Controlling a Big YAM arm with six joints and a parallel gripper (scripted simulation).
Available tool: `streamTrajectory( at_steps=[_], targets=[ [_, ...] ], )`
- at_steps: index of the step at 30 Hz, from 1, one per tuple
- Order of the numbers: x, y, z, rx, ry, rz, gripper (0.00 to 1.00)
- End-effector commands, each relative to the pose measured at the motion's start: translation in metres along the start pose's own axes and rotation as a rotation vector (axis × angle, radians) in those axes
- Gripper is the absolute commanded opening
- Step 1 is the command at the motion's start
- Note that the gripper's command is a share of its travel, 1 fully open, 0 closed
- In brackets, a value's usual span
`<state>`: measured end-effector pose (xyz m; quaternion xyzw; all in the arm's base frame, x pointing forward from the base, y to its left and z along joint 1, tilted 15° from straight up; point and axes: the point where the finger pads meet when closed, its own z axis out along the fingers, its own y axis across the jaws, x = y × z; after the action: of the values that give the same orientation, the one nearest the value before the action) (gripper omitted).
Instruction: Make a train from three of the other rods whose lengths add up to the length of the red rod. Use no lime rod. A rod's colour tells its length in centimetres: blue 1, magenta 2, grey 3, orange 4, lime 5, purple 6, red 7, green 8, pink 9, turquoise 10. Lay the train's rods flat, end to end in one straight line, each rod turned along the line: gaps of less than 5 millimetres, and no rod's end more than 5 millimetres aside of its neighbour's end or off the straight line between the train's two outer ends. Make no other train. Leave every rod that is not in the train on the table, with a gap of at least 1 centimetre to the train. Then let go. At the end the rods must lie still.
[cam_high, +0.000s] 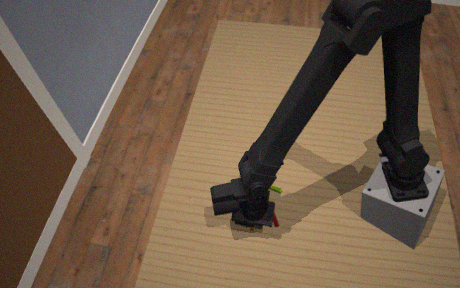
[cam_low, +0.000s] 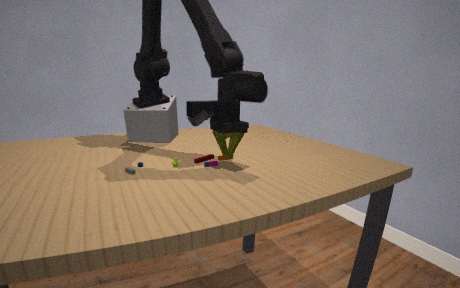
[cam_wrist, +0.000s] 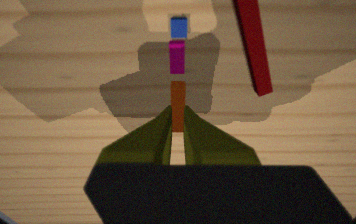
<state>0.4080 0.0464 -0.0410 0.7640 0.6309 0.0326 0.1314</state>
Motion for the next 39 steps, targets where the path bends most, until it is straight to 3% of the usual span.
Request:
streamTrajectory(
  at_steps=[1,39],
  targets=[
    [-0.0069,0.0030,-0.0019,-0.010,0.001,0.007,0.04],
    [-0.0085,0.0033,-0.0023,-0.012,0.002,0.009,0.04]
  ],
)
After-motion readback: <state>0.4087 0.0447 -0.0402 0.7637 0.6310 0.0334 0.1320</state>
